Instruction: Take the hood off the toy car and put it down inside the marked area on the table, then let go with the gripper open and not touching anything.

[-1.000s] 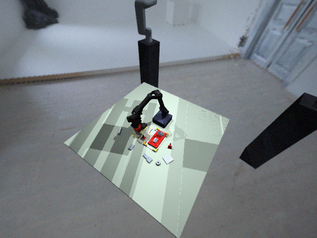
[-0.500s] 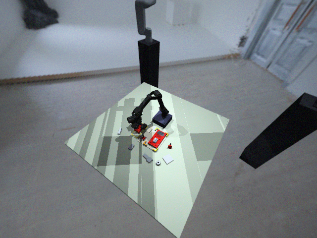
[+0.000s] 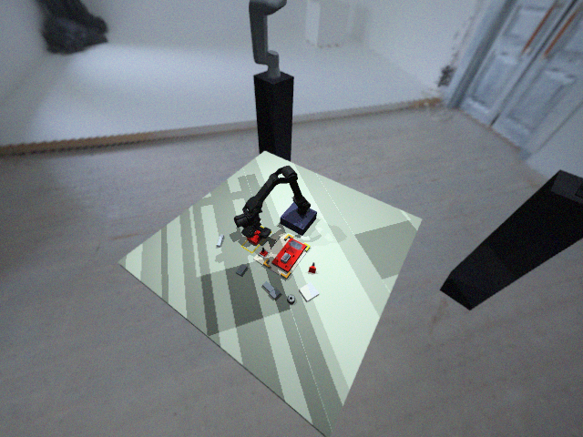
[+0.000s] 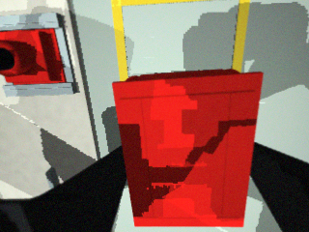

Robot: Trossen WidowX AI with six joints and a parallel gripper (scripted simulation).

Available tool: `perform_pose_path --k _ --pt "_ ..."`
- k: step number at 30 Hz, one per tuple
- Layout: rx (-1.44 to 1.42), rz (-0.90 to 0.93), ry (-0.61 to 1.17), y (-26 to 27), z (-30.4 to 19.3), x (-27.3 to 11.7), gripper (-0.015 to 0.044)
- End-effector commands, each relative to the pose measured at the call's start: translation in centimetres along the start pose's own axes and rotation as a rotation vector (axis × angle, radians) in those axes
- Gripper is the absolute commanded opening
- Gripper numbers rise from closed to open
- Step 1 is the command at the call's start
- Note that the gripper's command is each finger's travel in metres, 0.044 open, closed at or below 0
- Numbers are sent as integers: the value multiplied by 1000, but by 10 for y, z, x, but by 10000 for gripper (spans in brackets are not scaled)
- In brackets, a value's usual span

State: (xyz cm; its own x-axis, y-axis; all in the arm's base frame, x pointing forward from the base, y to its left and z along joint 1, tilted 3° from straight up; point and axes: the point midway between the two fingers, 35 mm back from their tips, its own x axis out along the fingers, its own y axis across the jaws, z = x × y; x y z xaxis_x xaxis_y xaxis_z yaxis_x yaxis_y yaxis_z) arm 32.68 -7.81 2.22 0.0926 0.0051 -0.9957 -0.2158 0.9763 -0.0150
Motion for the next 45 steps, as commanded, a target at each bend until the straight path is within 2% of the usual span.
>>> perform_pose_path --k 1,37,45 --pt "-1 6 2 1 -1 3 0" --pt "-1 6 2 1 -1 20 0" --pt "-1 0 -1 0 0 17 210"
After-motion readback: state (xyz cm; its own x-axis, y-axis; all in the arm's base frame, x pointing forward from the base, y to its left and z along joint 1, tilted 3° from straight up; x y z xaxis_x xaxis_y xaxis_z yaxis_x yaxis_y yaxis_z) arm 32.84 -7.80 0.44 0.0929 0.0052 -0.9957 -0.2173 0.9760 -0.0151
